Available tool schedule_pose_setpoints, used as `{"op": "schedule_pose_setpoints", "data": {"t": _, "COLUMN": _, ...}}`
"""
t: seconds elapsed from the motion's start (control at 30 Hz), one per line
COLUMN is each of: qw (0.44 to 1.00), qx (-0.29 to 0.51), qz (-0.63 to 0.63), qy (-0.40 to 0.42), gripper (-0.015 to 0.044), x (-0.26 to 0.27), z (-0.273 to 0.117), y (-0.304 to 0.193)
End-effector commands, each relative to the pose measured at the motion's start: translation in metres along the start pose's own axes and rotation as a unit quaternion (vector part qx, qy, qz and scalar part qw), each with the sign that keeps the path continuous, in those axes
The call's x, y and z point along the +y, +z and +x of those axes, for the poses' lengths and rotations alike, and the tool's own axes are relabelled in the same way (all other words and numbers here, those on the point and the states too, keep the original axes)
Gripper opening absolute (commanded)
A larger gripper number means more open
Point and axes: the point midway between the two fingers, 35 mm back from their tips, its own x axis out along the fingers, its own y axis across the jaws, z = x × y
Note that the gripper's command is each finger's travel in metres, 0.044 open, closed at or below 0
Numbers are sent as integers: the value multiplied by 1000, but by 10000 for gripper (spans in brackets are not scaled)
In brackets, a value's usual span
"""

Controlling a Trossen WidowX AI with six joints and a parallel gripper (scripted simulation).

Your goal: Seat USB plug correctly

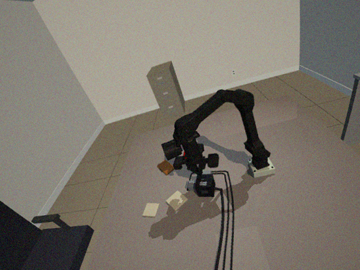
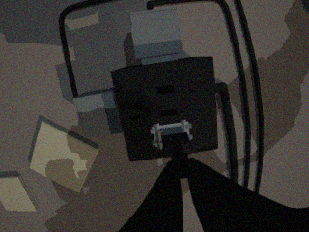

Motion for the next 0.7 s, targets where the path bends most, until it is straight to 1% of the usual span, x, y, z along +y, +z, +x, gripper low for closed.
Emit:
{"op": "schedule_pose_setpoints", "data": {"t": 0.0, "qw": 1000, "qx": 6, "qz": -2, "qy": 1, "gripper": 0, "x": 0, "z": 0, "y": -1}}
{"op": "schedule_pose_setpoints", "data": {"t": 0.67, "qw": 1000, "qx": 13, "qz": -2, "qy": 1, "gripper": 0, "x": 0, "z": 2, "y": -2}}
